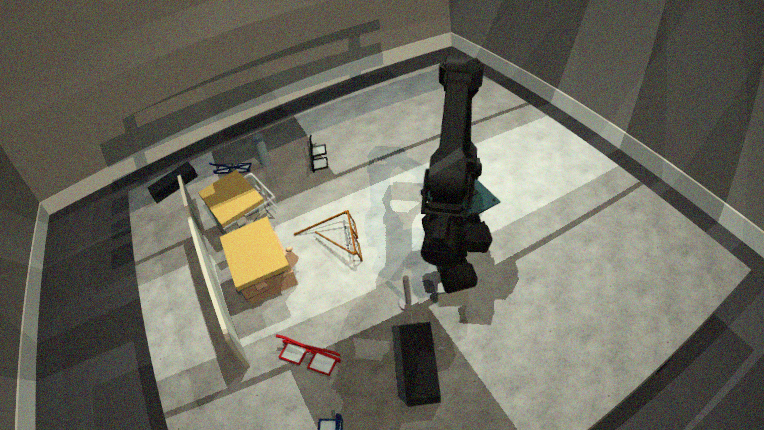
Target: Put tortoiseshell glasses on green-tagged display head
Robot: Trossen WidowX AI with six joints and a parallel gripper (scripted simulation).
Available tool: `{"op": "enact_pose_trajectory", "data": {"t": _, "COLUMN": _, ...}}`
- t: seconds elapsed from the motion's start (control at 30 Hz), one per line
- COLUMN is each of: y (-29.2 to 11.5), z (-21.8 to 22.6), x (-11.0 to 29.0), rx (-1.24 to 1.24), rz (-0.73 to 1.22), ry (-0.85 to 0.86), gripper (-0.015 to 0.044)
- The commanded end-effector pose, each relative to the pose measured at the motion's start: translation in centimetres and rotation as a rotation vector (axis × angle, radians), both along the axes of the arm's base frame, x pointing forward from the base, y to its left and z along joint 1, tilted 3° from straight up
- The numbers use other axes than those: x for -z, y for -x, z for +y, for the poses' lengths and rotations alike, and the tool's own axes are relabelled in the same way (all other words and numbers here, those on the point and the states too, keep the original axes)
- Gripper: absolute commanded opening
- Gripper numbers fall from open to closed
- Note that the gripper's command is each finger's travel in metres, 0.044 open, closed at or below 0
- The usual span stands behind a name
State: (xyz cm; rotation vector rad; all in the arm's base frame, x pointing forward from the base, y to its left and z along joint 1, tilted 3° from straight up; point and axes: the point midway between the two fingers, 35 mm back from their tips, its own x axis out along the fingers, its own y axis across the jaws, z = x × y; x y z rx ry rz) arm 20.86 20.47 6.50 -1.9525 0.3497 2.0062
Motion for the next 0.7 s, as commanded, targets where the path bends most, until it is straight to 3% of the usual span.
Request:
{"op": "enact_pose_trajectory", "data": {"t": 0.0, "y": -0.2, "z": 0.3, "x": -0.1, "rx": 0.003, "rz": -0.003, "ry": 0.0, "gripper": 0.0}}
{"op": "enact_pose_trajectory", "data": {"t": 0.67, "y": -0.7, "z": 1.5, "x": -0.2, "rx": 0.003, "rz": -0.004, "ry": -0.001, "gripper": 0.0}}
